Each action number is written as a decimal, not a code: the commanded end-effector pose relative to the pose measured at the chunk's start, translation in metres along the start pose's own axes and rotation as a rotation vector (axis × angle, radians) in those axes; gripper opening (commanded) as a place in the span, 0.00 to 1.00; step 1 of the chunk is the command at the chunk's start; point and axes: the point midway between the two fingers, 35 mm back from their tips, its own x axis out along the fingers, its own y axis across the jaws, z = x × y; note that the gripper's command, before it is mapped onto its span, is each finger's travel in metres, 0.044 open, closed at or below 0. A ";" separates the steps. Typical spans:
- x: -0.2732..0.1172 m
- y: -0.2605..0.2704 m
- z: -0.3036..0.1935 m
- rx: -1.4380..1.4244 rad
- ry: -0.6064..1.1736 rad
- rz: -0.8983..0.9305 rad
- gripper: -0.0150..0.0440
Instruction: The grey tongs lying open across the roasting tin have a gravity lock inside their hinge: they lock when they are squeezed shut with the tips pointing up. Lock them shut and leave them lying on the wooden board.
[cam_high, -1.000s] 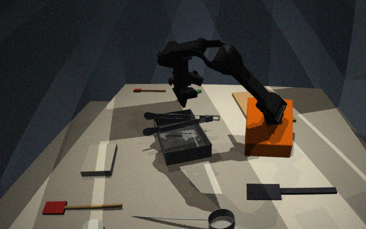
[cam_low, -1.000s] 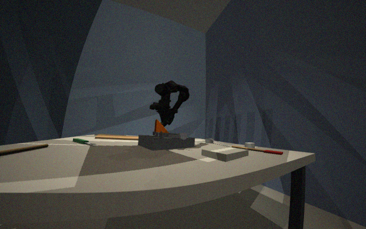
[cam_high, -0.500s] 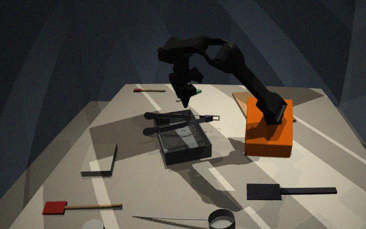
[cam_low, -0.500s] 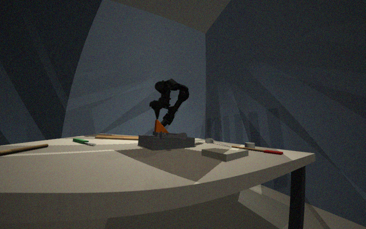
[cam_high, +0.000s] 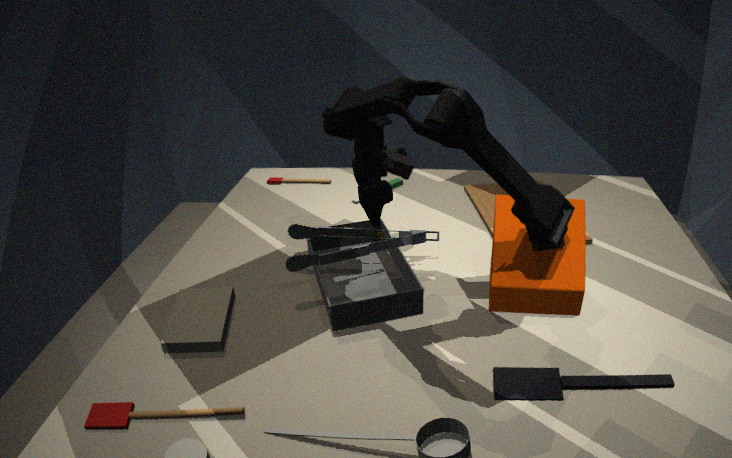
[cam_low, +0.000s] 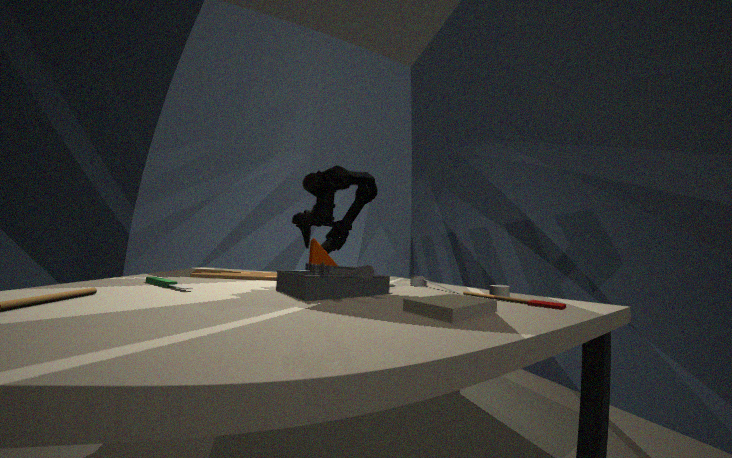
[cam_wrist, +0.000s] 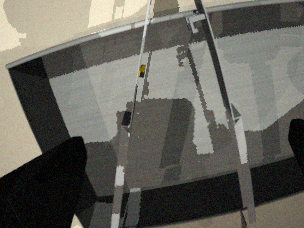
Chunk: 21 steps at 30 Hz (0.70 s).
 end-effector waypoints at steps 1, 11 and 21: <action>0.004 0.000 0.000 0.006 0.001 -0.001 1.00; 0.020 0.002 -0.002 0.006 0.001 0.000 1.00; 0.037 0.002 -0.003 0.006 0.001 0.001 1.00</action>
